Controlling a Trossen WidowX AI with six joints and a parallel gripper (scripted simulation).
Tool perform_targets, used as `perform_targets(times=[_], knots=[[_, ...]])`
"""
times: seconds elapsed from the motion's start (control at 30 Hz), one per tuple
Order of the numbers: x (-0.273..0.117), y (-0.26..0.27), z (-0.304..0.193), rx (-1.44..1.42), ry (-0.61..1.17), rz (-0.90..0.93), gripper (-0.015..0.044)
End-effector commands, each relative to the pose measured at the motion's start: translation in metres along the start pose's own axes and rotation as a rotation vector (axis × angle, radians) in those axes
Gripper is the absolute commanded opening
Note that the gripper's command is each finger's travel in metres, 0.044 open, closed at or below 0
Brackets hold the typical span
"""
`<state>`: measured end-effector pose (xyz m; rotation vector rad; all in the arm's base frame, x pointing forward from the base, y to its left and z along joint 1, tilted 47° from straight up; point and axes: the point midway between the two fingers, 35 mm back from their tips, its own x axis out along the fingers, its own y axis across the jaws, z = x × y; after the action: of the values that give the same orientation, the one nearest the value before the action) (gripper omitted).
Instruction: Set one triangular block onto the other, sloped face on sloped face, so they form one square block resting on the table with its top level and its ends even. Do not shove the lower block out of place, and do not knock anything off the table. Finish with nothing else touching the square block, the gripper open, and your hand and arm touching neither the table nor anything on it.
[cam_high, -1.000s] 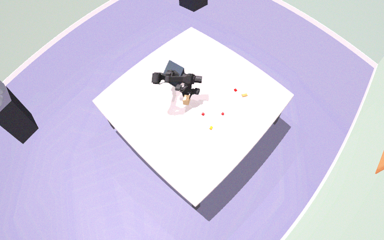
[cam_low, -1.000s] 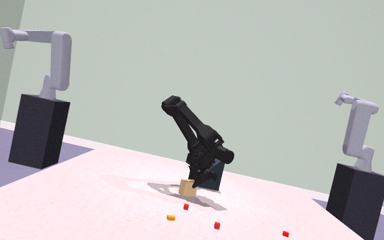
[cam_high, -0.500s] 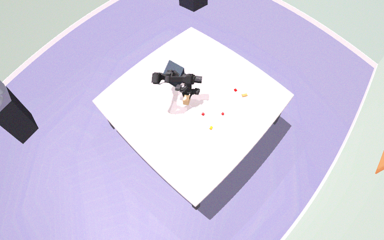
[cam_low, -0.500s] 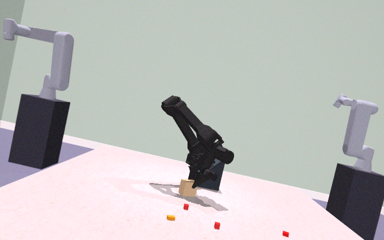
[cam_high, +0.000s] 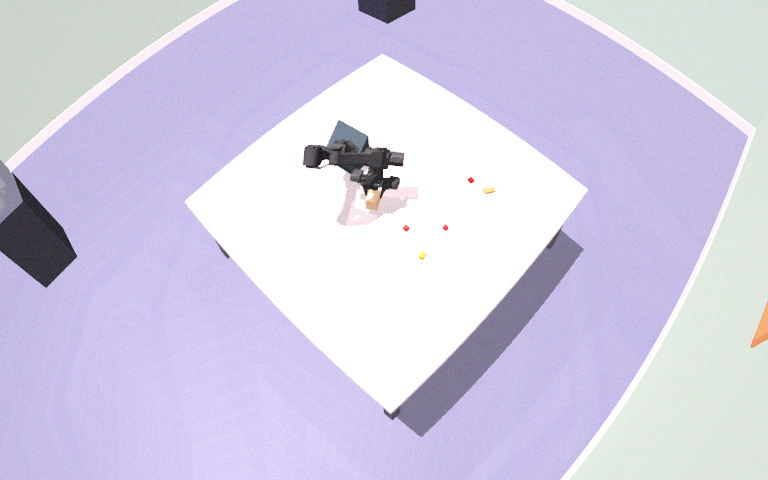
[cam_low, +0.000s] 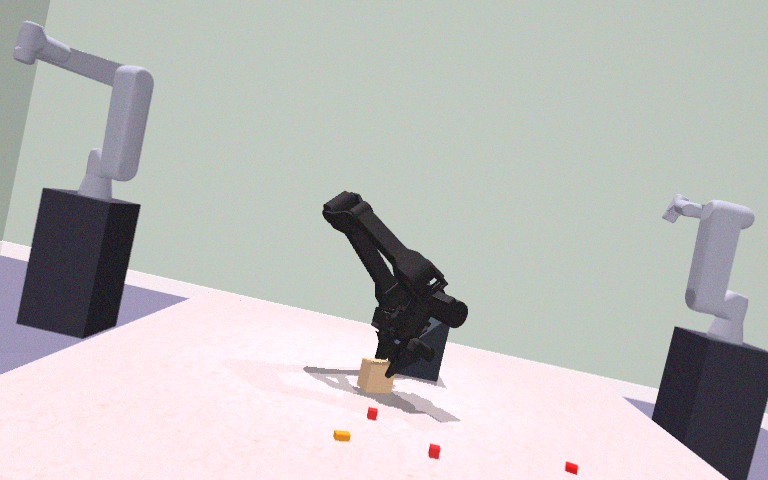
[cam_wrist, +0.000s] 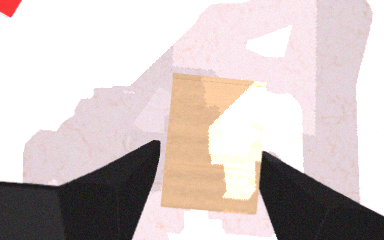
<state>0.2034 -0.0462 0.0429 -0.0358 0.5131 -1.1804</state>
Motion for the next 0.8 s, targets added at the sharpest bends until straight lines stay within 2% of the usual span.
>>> perform_targets(times=[0.0,0.1,0.4,0.7,0.77], knots=[[0.0,0.0,0.0,-0.001,0.0,0.0,0.0368],[0.0,0.0,0.0,-0.001,0.0,0.0,0.044],[-0.006,0.003,-0.001,-0.003,0.009,0.008,0.044],[-0.102,0.003,-0.002,-0.005,0.016,0.006,0.044],[-0.111,0.0,-0.001,-0.001,0.005,0.001,0.044]])
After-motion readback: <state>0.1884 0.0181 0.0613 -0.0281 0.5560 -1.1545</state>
